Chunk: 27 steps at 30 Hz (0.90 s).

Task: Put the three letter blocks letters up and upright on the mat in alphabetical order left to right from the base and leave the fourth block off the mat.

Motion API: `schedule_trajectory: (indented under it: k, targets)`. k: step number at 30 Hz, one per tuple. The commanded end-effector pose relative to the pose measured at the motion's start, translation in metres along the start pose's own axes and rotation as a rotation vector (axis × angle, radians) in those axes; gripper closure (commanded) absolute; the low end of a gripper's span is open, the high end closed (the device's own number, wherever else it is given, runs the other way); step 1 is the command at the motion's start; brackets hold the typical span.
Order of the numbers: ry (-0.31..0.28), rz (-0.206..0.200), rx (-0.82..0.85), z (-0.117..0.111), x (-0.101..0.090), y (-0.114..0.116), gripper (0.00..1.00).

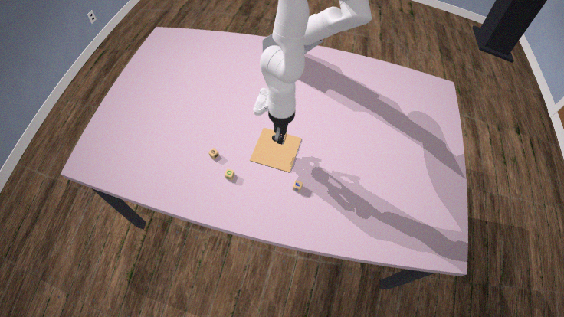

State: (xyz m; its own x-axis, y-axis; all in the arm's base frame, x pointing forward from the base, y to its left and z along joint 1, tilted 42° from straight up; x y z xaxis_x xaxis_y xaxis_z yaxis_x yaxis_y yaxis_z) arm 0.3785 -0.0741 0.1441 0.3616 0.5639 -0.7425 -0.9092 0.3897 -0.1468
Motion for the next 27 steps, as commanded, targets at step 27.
schedule_trajectory:
  k: [27]
  targets:
    - [0.011, -0.020, -0.036, -0.0059, -0.0159, -0.0032, 0.79]
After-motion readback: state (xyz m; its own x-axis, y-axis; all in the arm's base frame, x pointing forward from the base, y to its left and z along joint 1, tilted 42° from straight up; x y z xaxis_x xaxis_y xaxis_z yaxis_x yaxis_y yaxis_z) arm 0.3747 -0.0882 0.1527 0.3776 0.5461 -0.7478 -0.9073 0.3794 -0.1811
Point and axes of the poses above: the point where the finger pads meet when closed, its own x axis out along the fingers, its own y axis across the jaws, z = x × y, the point moved 10 cm from there along -x, back along the fingers, and after that the axes turned 15 degrees about x, right-handed, at the moved point
